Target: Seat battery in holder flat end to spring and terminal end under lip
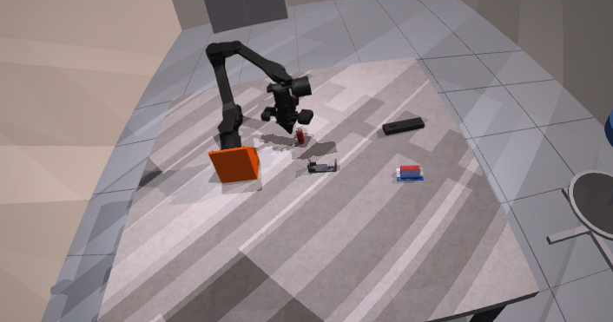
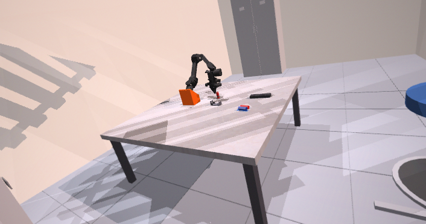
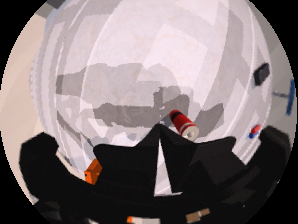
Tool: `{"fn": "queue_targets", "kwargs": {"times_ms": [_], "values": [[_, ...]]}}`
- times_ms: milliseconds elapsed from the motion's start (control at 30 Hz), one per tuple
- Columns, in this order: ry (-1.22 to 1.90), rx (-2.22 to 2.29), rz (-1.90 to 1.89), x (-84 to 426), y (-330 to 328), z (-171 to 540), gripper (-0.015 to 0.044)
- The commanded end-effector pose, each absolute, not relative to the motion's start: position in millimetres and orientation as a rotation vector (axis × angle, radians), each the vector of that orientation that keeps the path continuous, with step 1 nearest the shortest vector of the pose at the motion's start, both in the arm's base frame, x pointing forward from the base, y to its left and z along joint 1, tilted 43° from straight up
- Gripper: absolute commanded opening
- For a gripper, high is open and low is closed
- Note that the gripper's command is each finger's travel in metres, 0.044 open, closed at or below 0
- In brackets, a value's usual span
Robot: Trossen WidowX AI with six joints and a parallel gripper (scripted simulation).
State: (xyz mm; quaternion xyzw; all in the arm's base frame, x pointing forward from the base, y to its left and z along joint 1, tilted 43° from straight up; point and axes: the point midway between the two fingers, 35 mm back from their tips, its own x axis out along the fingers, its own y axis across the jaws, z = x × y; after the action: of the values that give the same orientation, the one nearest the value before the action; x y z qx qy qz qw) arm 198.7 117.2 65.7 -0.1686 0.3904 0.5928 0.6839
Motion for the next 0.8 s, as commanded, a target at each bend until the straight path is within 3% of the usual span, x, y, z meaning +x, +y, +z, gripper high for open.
{"fn": "queue_targets", "kwargs": {"times_ms": [0,767], "values": [[0.871,-0.374,1.33,204.8,117.2,65.3,0.0],[0.87,-0.376,1.329,239.5,108.6,57.4,0.0]]}}
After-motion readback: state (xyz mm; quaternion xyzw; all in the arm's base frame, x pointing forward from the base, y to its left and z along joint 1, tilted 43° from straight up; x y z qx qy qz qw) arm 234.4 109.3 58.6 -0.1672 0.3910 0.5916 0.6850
